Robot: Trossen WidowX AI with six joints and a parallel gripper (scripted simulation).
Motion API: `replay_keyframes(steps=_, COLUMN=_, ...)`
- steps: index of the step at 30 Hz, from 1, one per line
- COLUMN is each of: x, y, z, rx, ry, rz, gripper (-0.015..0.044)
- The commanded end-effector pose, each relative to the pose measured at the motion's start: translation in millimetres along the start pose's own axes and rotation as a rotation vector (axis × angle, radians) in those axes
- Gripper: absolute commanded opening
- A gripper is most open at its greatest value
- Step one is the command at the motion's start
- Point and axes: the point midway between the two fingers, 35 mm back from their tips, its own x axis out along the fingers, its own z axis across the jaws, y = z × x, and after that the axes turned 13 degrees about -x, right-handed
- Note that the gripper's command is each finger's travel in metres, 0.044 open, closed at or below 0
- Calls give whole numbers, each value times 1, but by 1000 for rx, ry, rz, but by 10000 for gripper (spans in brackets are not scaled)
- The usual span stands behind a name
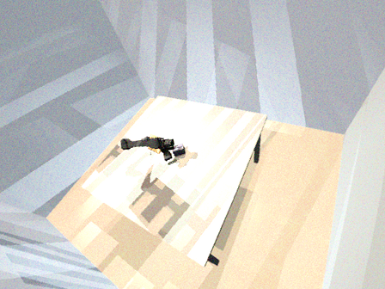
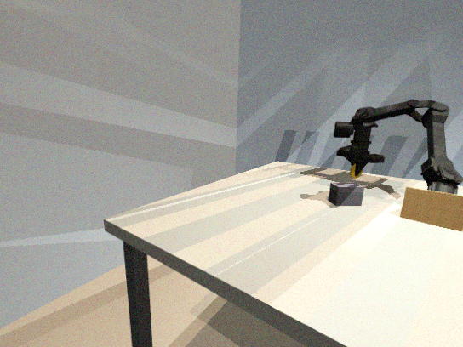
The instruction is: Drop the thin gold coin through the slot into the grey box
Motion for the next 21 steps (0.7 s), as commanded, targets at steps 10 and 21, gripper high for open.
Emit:
replay_keyframes(steps=10, x=-14, y=6, z=-1, rx=183, ry=1, rz=-7, gripper=0)
replay_keyframes(steps=21, x=-14, y=6, z=-1, rx=231, ry=0, rz=-8, gripper=0)
